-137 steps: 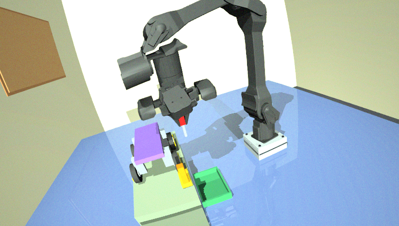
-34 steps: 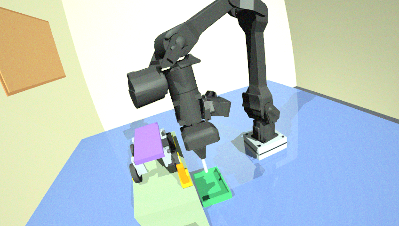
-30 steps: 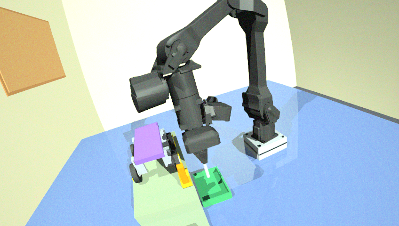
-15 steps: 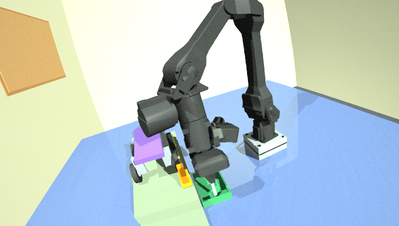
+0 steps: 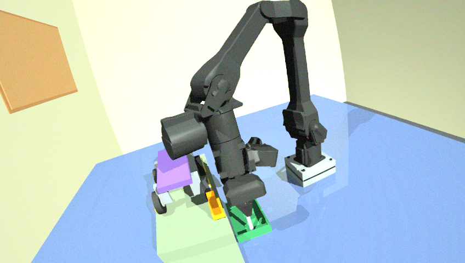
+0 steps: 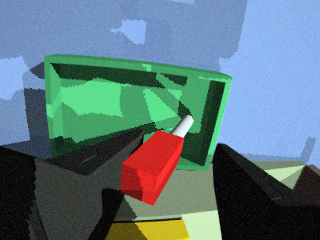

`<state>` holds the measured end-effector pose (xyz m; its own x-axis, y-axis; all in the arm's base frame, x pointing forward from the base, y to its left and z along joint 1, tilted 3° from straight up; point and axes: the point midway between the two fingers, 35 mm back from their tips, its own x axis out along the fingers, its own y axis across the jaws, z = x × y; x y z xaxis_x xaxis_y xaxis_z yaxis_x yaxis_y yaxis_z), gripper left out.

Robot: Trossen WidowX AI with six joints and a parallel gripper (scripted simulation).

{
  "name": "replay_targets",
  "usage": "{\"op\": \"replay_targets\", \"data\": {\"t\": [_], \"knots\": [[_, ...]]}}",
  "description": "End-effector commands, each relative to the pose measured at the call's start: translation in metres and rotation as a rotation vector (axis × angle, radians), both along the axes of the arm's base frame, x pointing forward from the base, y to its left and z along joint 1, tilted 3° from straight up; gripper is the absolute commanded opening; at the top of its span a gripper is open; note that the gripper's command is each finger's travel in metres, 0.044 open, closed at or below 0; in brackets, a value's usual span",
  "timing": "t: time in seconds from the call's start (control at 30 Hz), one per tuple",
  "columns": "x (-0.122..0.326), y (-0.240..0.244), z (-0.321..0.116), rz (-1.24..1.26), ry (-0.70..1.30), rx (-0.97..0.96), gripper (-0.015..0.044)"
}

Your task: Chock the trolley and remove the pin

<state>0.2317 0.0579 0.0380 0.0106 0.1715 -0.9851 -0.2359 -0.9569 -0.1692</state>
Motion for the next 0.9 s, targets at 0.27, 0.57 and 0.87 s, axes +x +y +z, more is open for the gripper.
{"op": "replay_targets", "data": {"t": [0.27, 0.57, 0.87], "knots": [[-0.002, -0.008, -0.004, 0.005, -0.002, 0.006, 0.0190], [-0.004, -0.015, -0.007, 0.005, -0.002, 0.005, 0.0190], [-0.005, -0.021, -0.011, 0.005, -0.002, 0.004, 0.0190]]}}
